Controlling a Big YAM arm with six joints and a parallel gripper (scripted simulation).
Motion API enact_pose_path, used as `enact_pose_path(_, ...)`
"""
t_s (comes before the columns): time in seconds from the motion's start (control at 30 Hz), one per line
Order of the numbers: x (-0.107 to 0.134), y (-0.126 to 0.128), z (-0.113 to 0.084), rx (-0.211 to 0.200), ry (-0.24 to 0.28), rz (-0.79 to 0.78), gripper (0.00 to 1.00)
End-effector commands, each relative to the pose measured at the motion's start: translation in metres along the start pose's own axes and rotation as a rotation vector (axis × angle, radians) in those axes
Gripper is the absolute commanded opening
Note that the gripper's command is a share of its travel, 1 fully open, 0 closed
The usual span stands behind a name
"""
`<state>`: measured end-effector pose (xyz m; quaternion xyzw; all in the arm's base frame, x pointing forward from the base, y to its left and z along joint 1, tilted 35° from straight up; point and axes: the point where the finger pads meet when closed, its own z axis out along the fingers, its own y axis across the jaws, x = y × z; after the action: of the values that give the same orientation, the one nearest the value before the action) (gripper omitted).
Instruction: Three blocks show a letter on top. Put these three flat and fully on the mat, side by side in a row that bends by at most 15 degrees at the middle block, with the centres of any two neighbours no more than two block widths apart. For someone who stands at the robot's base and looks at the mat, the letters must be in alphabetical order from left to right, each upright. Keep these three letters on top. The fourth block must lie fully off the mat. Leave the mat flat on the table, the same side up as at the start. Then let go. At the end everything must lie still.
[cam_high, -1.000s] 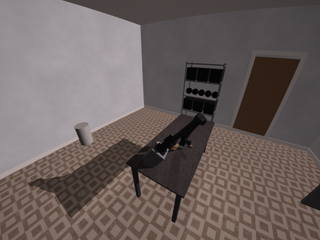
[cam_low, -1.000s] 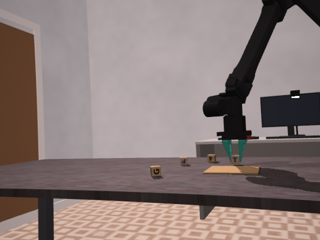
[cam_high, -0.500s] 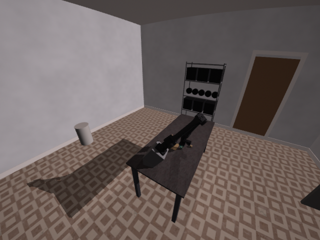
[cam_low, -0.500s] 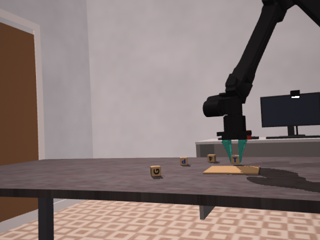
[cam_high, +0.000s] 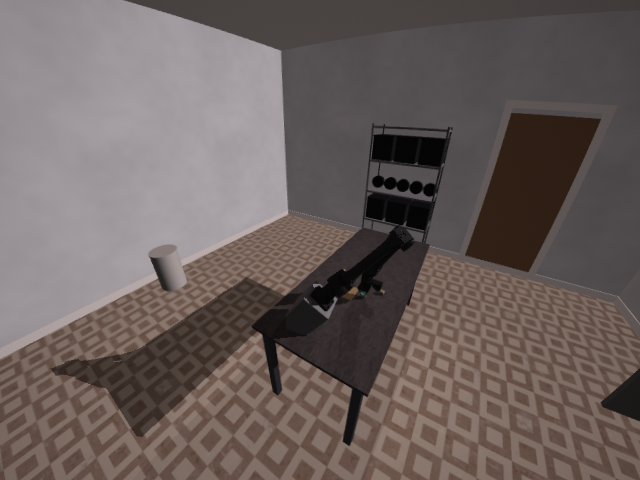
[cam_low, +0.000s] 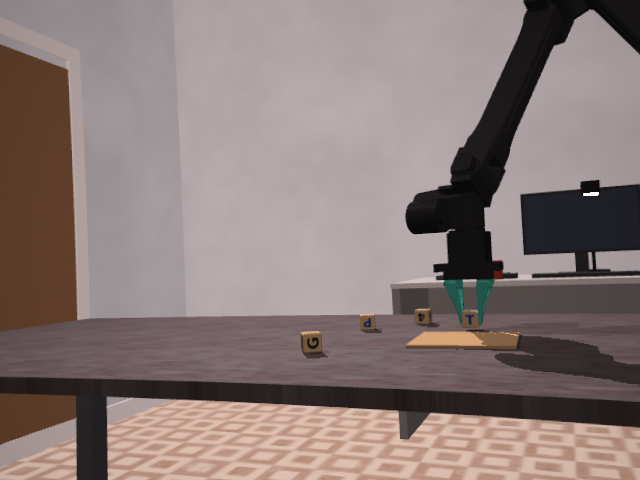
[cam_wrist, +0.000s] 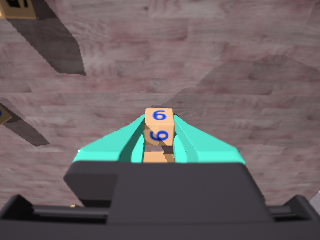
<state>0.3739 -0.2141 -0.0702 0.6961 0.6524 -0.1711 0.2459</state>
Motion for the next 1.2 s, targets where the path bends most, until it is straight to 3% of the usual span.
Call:
enact_pose_path(0.0, 0.0090, -0.0023, 0.0030, 0.006, 0.004, -0.027, 0.20)
enact_pose_path(1.17, 0.0093, -0.0024, 0.0028, 0.002, 0.003, -0.025, 0.20)
